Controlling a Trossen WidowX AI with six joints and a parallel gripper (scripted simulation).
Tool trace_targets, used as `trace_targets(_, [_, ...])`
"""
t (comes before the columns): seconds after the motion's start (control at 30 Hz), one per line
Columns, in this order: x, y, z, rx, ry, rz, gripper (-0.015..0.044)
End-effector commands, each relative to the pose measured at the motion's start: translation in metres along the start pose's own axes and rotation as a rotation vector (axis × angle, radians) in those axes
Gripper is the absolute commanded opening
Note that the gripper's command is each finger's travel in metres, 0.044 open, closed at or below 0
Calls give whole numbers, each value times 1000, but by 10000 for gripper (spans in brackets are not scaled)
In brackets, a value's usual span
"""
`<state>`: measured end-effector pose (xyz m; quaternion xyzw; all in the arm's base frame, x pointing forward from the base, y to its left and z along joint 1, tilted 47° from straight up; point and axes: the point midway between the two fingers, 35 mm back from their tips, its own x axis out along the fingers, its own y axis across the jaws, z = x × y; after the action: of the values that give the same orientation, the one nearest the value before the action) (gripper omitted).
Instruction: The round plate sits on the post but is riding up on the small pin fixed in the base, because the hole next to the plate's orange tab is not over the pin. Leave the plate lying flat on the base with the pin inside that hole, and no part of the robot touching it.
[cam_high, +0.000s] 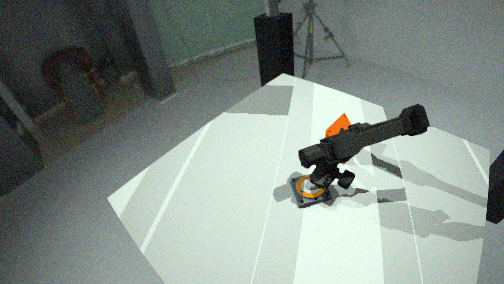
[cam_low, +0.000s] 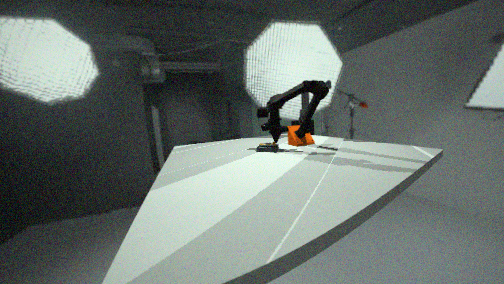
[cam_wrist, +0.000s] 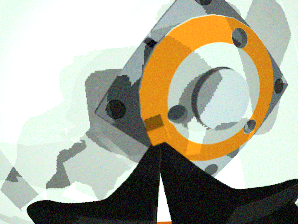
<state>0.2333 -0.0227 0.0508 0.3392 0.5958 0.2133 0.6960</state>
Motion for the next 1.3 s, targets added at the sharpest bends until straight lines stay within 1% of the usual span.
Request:
trace_targets(0.0, [-1,5,7,-3,-3,5,0])
trace_targets(0.87, [-4,11,39,-4,-4,4,0])
trace_targets(1.27, [-4,9,46,-4,-4,4,0])
